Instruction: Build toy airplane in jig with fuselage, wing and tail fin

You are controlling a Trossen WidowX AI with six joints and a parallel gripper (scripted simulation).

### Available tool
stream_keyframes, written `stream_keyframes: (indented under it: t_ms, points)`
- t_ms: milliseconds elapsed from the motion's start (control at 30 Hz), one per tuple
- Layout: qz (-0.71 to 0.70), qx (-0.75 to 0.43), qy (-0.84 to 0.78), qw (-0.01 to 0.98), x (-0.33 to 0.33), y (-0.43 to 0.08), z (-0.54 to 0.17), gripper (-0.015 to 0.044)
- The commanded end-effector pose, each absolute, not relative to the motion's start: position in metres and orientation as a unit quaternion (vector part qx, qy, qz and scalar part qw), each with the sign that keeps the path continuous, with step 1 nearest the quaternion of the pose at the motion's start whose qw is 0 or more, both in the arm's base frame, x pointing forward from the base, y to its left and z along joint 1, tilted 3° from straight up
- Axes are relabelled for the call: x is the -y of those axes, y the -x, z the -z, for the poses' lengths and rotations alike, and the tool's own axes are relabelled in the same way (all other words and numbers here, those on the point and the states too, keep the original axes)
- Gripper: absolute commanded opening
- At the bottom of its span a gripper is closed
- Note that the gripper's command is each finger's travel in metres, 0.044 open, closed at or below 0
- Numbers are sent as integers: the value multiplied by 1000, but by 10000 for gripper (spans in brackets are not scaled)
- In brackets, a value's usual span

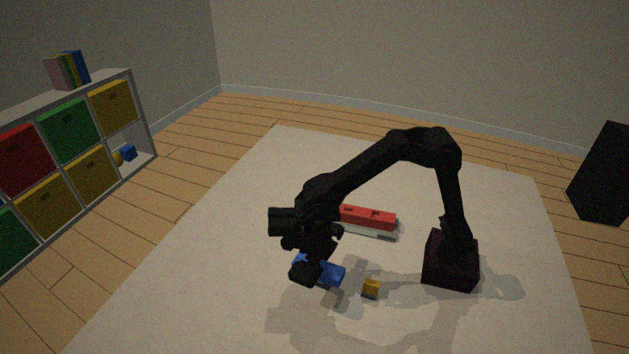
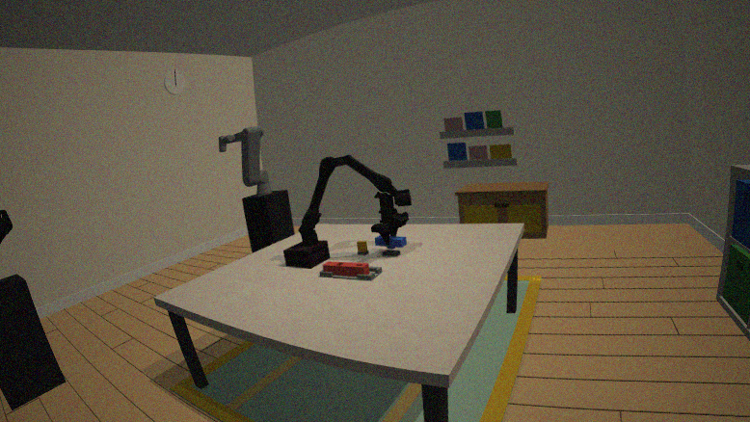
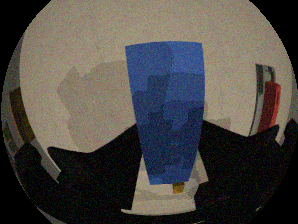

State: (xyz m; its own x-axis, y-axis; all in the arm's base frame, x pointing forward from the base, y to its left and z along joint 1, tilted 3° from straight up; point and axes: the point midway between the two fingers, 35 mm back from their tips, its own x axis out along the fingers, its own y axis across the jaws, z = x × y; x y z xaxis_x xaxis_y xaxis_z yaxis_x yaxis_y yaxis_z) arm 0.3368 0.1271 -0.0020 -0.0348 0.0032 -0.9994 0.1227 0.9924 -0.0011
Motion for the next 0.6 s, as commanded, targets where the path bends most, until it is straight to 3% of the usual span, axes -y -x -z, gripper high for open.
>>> stream_keyframes:
  t_ms: [0, 567]
  points:
    - [37, -714, -42, 698, -128, -340, -15, 0]
    - [42, -714, -47, 698, -127, -340, -68, 0]
